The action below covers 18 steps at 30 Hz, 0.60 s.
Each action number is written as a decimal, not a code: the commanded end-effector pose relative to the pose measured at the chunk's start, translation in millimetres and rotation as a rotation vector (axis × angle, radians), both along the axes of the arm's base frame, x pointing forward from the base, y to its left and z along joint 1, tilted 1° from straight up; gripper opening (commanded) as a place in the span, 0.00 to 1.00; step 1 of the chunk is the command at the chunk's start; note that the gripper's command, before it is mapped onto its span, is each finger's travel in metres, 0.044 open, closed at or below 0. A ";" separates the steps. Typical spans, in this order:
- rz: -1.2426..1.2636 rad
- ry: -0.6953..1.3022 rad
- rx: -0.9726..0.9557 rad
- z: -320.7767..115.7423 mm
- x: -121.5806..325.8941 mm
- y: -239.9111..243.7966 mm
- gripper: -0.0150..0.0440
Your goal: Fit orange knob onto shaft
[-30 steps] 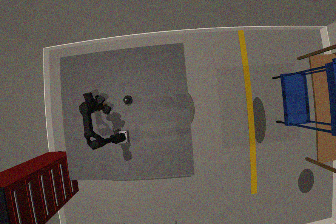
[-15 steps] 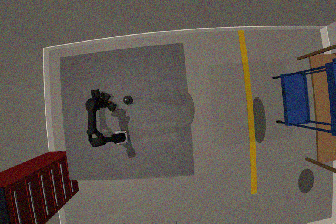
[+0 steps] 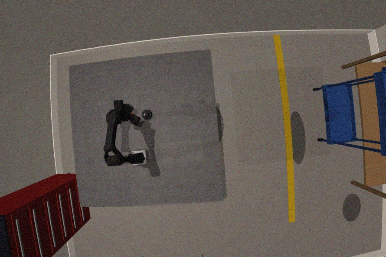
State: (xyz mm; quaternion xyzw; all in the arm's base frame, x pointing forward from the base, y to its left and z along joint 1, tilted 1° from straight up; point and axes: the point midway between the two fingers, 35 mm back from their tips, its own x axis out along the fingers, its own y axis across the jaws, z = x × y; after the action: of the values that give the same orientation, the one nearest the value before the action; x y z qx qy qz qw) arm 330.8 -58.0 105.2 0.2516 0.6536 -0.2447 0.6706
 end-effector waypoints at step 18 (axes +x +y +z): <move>0.011 0.005 -0.010 -18.8 -6.3 -63.4 0.25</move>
State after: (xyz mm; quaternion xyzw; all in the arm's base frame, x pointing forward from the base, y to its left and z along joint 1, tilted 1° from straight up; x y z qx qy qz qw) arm 326.1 -112.7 89.8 0.2469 0.6539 -0.2445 0.6721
